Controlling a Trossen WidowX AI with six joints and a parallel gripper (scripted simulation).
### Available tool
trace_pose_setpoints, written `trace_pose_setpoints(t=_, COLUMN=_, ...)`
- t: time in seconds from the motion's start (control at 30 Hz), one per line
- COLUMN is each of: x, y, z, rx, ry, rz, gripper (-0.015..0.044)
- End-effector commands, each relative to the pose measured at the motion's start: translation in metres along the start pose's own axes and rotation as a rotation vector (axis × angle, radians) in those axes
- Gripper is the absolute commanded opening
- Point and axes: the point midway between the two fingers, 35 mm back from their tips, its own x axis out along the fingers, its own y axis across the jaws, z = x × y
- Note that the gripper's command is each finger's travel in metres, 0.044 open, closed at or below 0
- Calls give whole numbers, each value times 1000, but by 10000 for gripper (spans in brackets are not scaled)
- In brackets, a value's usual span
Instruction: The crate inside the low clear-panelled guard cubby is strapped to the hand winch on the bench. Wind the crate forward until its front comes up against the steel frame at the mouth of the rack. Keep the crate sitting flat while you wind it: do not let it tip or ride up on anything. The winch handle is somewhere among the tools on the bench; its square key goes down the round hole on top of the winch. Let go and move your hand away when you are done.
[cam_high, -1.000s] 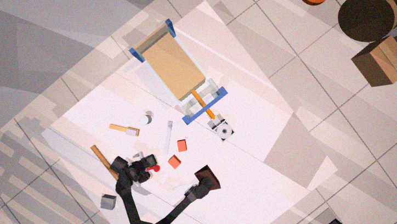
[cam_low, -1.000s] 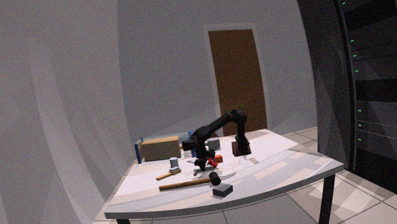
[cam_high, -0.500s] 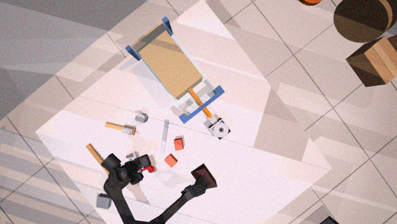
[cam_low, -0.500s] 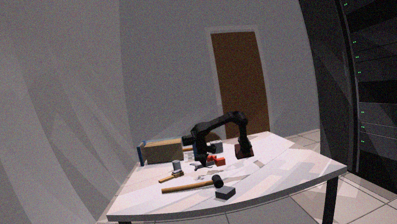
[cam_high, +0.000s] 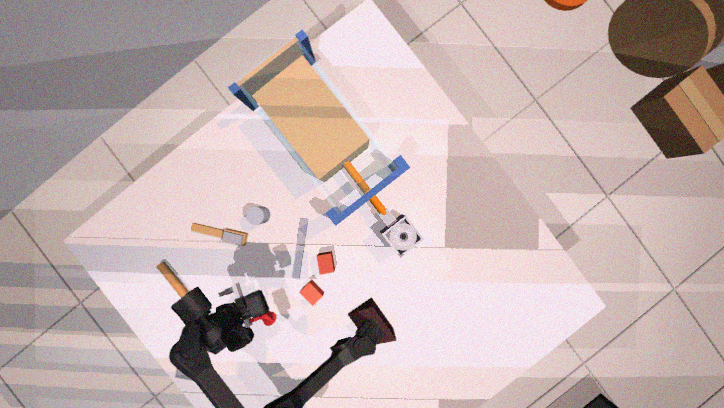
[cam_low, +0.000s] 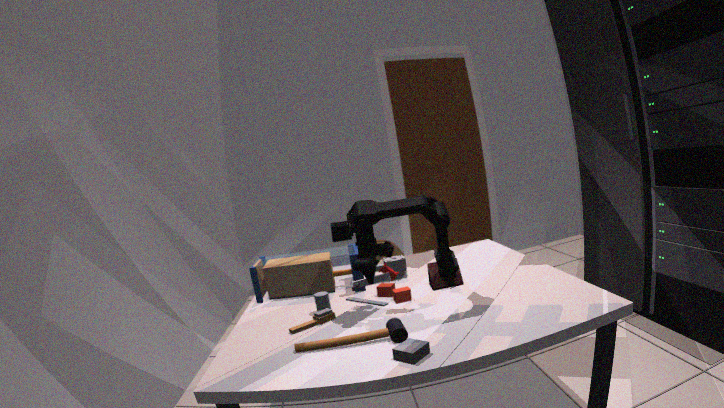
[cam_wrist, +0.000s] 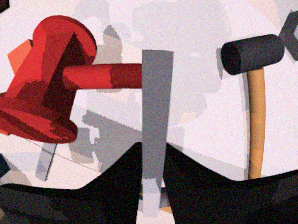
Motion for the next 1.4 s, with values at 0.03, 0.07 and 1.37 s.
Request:
trace_pose_setpoints(t=0.03, x=-2, y=-1, z=0, rx=-6, ry=4, rz=-5, gripper=0)
trace_pose_setpoints(t=0.07, x=0, y=0, z=0, rx=7, ry=1, rz=0, gripper=0)
trace_pose_setpoints(t=1.37, x=-20, y=127, z=-65, rx=1639, ry=164, rz=-11, gripper=0)
